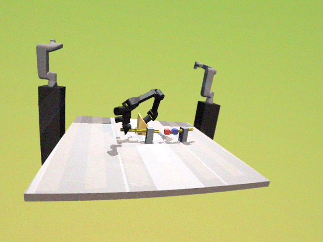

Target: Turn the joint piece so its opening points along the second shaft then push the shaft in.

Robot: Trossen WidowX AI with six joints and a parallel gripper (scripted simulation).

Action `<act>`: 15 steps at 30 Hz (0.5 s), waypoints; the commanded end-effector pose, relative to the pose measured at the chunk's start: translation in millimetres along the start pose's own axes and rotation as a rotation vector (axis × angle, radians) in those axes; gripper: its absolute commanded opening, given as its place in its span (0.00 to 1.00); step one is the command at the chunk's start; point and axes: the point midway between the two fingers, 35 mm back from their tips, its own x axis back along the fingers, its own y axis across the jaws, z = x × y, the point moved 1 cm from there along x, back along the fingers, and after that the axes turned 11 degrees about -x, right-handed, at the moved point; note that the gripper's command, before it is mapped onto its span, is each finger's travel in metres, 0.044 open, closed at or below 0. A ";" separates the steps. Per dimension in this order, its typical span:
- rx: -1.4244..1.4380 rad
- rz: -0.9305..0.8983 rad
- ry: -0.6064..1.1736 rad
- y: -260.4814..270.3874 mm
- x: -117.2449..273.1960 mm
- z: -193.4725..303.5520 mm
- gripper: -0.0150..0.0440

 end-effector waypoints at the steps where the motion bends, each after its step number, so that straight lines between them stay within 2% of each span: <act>1: -0.004 -0.013 0.004 -1.4 -0.2 7.1 0.25; 15: -0.005 -0.020 0.008 -5.3 -0.4 26.8 0.25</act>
